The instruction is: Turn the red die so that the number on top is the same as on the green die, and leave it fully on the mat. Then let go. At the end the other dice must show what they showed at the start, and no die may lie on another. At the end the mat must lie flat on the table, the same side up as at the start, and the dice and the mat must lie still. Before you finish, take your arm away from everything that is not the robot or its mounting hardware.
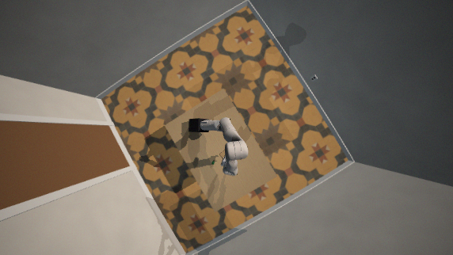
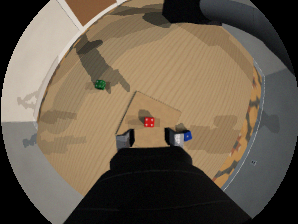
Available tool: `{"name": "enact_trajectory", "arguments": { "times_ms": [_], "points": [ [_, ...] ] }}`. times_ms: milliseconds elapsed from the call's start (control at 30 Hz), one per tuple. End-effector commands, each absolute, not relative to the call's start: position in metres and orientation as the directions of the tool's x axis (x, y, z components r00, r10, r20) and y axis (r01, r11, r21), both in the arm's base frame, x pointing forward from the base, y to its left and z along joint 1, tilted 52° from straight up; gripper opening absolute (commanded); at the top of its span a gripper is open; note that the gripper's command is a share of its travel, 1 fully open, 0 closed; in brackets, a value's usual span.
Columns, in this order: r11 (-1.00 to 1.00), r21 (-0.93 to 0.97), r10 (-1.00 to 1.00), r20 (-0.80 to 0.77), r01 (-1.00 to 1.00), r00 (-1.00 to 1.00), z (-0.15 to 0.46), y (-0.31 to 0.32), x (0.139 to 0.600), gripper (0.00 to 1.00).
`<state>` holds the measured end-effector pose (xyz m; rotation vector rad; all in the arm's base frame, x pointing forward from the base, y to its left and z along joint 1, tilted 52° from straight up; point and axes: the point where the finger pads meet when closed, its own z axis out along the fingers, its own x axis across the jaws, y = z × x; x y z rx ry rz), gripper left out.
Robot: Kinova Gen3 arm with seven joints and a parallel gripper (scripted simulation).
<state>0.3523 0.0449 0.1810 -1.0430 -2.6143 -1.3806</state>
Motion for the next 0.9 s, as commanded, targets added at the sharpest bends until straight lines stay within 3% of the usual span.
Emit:
{"name": "enact_trajectory", "arguments": {
  "times_ms": [0,867],
  "points": [
    [0.391,0.732,0.553,0.298,0.558,-0.778,0.181,0.044,0.353,1.00],
    [0.391,0.732,0.553,0.298,0.558,-0.778,0.209,0.011,0.339,1.00]
  ]
}}
